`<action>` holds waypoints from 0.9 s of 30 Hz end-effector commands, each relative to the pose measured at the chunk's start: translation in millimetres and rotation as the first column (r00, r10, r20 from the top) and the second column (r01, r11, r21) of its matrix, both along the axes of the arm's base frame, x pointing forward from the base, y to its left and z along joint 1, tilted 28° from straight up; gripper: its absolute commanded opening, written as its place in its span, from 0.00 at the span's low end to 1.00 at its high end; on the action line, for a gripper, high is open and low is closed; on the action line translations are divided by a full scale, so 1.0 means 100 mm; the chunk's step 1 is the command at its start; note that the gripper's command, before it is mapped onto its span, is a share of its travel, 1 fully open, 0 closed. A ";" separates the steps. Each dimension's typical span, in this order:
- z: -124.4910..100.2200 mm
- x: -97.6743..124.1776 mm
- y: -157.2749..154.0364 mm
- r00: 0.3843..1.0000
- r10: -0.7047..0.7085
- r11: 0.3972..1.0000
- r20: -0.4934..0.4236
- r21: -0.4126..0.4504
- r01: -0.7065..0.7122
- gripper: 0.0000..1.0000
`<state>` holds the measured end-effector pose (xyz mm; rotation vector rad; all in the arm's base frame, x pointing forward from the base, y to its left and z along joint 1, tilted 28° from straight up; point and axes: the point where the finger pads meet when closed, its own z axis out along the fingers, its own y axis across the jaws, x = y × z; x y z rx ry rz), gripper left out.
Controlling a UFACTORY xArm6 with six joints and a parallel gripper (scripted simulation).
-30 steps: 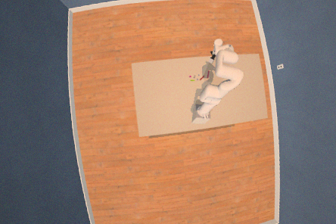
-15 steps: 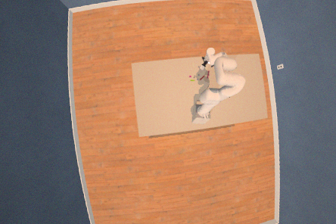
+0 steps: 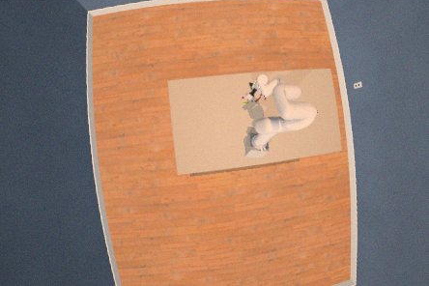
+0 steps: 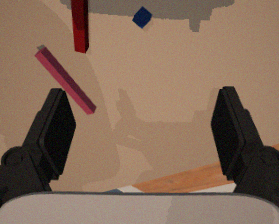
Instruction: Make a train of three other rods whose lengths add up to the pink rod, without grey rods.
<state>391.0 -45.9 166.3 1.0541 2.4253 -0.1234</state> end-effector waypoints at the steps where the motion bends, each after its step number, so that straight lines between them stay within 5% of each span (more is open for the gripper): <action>1: -0.17 -0.24 0.30 0.999 0.017 0.999 0.035 0.039 -0.019 1.00; 13: -0.63 -0.83 0.82 0.997 0.050 0.987 0.061 0.148 -0.059 1.00; 27: -0.65 -0.86 0.85 0.997 0.052 0.986 0.062 0.155 -0.061 1.00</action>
